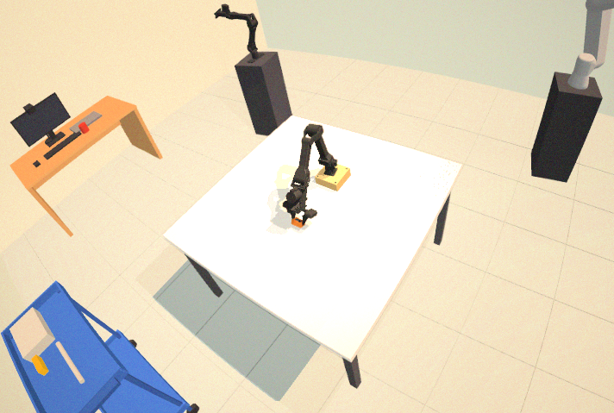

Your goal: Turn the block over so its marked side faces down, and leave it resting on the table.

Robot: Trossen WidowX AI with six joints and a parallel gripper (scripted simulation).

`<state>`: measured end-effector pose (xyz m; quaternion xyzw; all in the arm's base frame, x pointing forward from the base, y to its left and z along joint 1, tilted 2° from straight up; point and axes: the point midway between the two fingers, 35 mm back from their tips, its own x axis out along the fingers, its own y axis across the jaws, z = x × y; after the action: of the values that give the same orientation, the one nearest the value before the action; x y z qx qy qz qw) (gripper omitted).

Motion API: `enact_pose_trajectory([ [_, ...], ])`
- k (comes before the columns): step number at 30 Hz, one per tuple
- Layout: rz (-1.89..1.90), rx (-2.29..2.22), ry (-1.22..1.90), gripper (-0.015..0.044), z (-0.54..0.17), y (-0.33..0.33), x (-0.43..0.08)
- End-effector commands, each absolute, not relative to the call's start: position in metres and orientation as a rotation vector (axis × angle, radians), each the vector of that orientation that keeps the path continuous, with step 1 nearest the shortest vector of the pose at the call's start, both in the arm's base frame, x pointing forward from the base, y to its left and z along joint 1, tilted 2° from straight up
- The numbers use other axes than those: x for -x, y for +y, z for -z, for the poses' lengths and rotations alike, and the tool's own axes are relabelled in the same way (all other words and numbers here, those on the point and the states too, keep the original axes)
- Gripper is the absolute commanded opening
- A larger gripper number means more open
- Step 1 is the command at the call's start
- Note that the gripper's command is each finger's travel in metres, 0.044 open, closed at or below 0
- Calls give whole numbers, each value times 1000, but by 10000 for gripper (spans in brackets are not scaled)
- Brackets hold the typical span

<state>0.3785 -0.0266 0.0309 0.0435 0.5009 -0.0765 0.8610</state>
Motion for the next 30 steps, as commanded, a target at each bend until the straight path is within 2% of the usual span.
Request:
enact_pose_trajectory([
  [1,169,-92,994,0,-32,-27,-375],
  [30,174,-56,637,0,-1,-27,-390],
])
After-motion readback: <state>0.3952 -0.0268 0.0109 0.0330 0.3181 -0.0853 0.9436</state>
